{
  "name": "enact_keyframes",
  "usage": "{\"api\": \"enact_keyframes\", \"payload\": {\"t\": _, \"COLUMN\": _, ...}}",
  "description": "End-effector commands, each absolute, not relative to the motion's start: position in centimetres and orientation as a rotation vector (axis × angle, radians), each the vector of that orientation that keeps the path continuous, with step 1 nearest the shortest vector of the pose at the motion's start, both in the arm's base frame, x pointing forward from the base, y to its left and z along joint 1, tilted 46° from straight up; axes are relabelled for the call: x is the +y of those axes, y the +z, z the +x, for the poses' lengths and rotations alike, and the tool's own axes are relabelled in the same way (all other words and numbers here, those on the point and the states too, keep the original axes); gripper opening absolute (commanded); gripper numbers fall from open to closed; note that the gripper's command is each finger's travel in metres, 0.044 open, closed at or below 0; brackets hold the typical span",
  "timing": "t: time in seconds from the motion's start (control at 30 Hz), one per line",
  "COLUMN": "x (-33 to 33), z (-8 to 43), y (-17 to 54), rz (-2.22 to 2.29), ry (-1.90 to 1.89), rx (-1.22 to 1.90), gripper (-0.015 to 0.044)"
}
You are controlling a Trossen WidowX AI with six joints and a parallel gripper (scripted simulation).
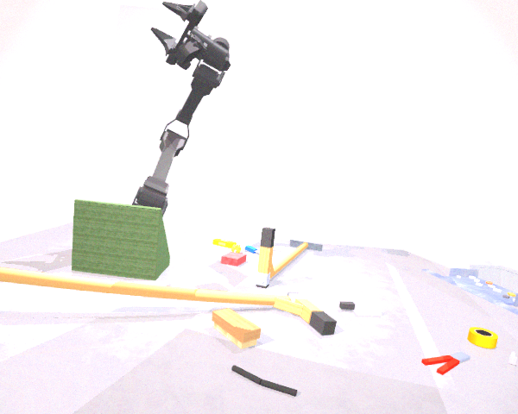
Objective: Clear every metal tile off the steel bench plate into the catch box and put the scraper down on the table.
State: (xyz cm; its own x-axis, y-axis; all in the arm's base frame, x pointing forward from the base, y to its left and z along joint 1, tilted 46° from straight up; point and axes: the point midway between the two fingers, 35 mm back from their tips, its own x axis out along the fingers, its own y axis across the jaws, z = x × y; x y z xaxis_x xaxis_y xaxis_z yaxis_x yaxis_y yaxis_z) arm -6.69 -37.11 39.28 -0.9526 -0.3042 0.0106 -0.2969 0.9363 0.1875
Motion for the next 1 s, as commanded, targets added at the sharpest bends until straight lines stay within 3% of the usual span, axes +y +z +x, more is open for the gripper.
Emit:
{"api": "enact_keyframes", "payload": {"t": 0.0, "x": -37.1, "z": -6.7, "y": 39.3, "rz": 0.474, "ry": -0.286, "rx": -3.052, "gripper": 0.0426}}
{"api": "enact_keyframes", "payload": {"t": 0.97, "x": -41.2, "z": -7.1, "y": 43.3, "rz": 0.473, "ry": -0.287, "rx": -3.051, "gripper": 0.0440}}
